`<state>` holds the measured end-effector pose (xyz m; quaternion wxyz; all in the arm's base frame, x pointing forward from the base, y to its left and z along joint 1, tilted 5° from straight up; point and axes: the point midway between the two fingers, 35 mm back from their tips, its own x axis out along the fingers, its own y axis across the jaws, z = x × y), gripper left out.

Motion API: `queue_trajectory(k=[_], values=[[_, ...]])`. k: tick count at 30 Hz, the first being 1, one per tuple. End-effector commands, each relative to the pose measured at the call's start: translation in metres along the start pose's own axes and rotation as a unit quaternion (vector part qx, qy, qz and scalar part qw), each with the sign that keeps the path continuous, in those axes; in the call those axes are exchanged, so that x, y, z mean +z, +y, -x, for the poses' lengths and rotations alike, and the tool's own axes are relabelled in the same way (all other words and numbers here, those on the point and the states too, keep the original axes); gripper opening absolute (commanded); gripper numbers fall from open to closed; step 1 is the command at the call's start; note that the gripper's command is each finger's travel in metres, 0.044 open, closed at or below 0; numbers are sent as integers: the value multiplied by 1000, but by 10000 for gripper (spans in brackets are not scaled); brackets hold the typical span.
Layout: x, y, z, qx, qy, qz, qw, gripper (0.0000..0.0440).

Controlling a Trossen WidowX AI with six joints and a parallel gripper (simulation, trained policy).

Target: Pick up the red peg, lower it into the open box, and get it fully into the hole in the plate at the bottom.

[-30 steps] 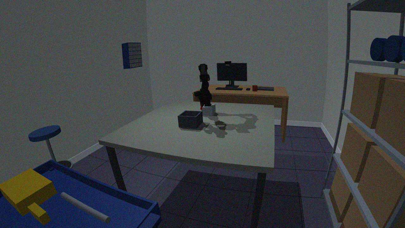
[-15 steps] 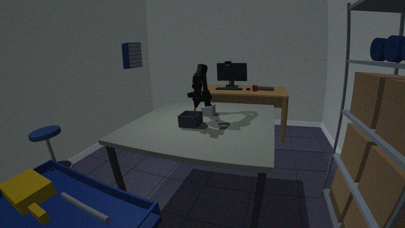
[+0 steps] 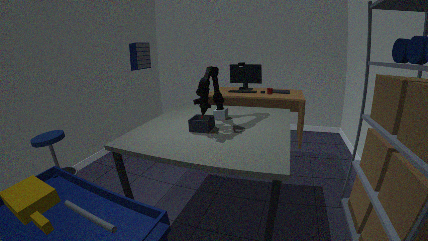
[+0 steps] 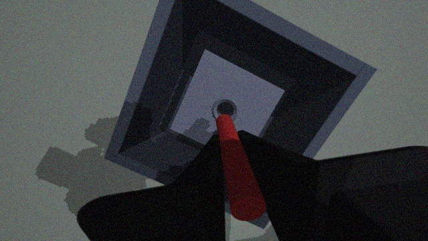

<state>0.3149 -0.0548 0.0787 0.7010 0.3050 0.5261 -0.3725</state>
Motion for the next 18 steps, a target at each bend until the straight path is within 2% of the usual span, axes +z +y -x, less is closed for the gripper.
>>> queue_trajectory(k=[1, 5, 11, 14, 18], values=[[1, 0, -13, -5, 11, 1, 1000, 4], [0, -2, -26, -14, 20, 5, 1000, 22], [1, -6, -40, -28, 32, 21, 999, 141], [4, -2, -43, -31, 34, 26, 999, 147], [14, 4, -44, -28, 28, 35, 999, 241]])
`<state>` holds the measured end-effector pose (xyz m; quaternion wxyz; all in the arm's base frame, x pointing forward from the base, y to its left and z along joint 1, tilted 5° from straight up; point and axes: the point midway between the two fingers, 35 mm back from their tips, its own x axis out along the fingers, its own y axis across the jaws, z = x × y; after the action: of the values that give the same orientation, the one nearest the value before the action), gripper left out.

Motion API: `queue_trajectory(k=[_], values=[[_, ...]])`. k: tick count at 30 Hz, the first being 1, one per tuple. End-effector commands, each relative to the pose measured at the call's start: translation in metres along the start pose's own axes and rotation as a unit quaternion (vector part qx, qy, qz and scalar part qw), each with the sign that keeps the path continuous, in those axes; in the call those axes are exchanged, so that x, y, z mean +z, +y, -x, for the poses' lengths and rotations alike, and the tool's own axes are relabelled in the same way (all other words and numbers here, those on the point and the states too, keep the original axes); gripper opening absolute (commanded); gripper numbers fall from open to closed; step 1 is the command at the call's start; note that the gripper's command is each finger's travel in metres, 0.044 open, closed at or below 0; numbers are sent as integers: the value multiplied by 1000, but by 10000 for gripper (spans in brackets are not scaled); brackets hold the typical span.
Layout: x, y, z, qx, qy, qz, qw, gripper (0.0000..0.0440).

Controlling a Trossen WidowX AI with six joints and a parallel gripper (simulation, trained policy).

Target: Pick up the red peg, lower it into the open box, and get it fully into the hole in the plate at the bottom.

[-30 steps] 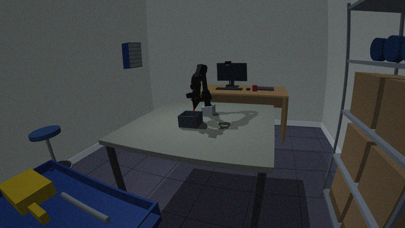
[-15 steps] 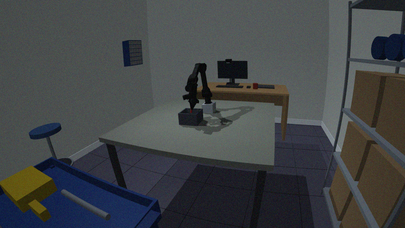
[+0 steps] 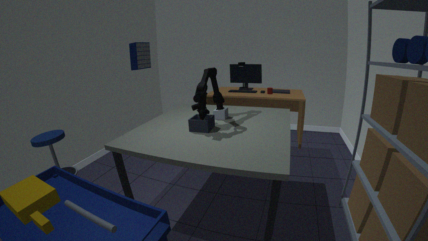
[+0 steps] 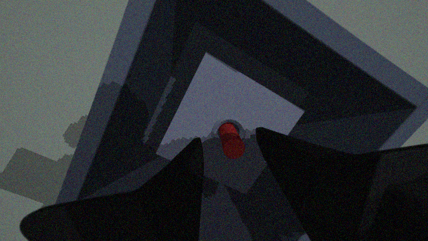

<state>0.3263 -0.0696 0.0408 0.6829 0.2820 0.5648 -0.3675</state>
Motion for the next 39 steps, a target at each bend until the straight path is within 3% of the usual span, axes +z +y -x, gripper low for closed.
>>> queue_trajectory(k=[1, 11, 28, 39], values=[[10, 5, -2, -1, -3, 10, 1000, 261], [40, 15, 1, 1, -22, 25, 999, 440], [98, 13, 12, 13, -90, -7, 996, 440], [102, 12, 13, 14, -95, -10, 995, 440]])
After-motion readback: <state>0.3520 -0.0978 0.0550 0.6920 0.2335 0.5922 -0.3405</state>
